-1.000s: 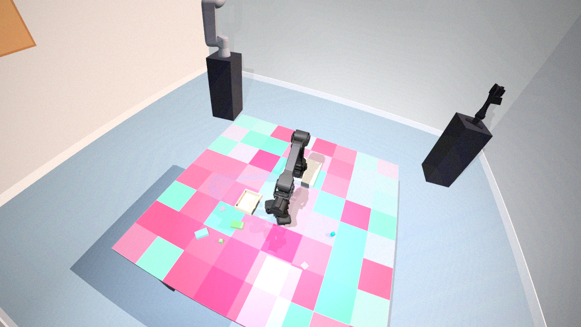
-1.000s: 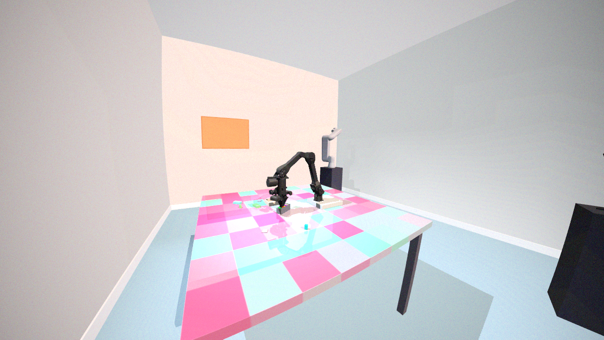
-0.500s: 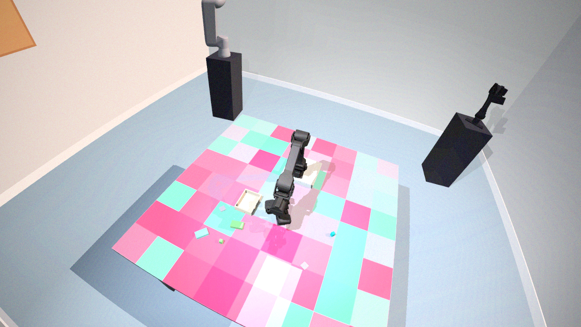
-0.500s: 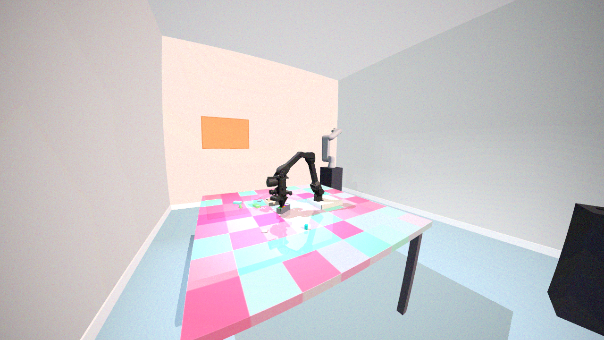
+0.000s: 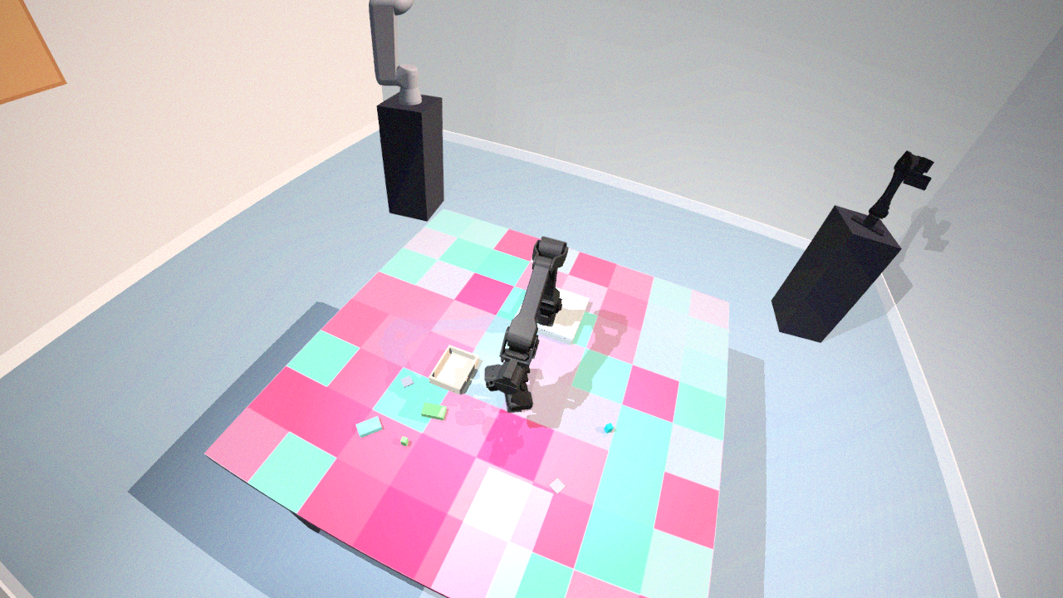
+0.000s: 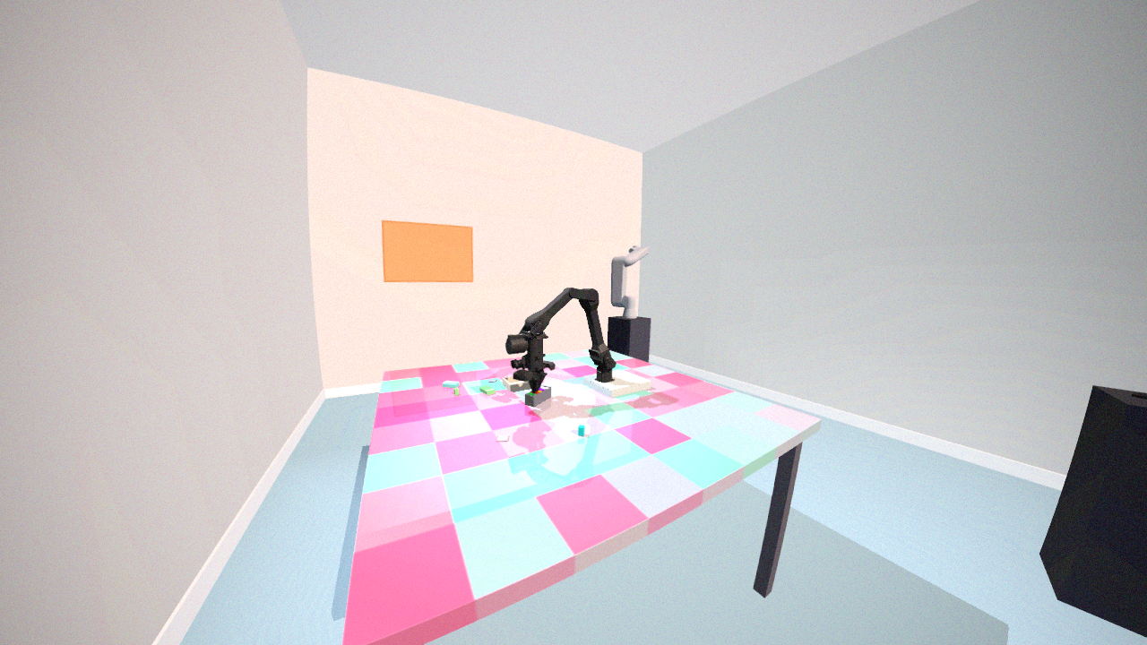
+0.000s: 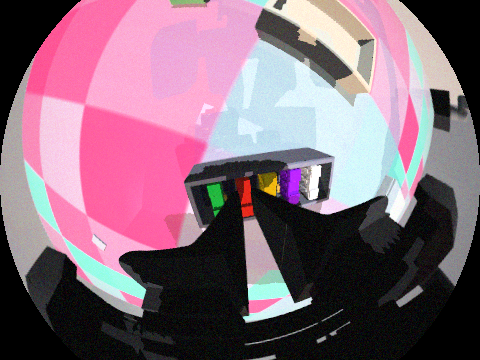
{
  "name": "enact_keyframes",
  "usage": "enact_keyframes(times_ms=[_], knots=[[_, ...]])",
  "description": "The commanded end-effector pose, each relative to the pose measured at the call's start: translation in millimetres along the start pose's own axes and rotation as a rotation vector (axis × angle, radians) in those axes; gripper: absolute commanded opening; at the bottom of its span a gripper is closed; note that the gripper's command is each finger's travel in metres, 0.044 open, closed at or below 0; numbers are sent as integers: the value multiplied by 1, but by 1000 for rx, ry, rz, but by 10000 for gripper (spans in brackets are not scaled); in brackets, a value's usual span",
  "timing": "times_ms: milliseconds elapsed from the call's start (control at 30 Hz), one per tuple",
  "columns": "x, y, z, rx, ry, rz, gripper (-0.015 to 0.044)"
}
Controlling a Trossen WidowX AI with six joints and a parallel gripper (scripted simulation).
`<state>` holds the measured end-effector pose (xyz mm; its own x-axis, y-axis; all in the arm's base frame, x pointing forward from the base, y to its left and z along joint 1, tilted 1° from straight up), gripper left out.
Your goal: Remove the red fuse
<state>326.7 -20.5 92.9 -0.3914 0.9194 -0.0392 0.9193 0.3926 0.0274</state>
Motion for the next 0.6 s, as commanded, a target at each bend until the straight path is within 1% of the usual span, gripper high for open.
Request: enact_keyframes(times_ms=[0,567], knots=[[0,0,-3,0,1,0,0],[0,1,-11,-1,2,-1,0]])
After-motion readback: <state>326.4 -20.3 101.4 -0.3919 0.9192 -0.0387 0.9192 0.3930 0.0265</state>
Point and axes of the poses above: the point midway between the two fingers, 35 mm back from their tips, its own z axis out along the fingers, its own y axis across the jaws, x = y × z, the point moved 4 cm from there along -z, back along the fingers, and after that the axes turned 1 degree about z, right-handed, at the moved point
